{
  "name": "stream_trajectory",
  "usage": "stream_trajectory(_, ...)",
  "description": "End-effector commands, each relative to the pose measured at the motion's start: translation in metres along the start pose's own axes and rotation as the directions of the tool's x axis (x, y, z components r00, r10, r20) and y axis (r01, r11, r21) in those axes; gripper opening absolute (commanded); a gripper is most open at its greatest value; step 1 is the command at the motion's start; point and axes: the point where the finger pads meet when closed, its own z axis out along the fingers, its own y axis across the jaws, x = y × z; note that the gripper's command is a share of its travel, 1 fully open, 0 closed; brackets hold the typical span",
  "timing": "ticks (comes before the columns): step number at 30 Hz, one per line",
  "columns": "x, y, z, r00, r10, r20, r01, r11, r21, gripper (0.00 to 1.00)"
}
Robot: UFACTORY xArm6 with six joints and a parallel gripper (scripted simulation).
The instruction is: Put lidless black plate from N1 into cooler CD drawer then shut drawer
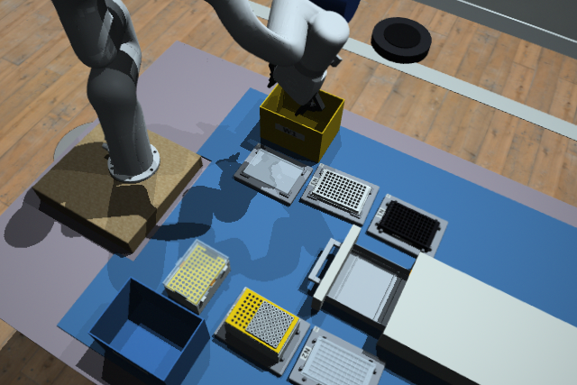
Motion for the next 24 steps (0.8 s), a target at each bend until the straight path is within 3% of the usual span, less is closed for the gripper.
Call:
stream_trajectory(1, 0.001, 0.0, -0.002, 1.0, -0.001, -0.003, 0.001, 1.0, -0.003, 1.0)
stream_trajectory(17, 0.001, 0.0, -0.002, 1.0, -0.001, -0.003, 0.001, 1.0, -0.003, 1.0)
stream_trajectory(24, -0.014, 0.024, -0.017, 0.988, 0.149, -0.029, -0.15, 0.988, -0.046, 1.0)
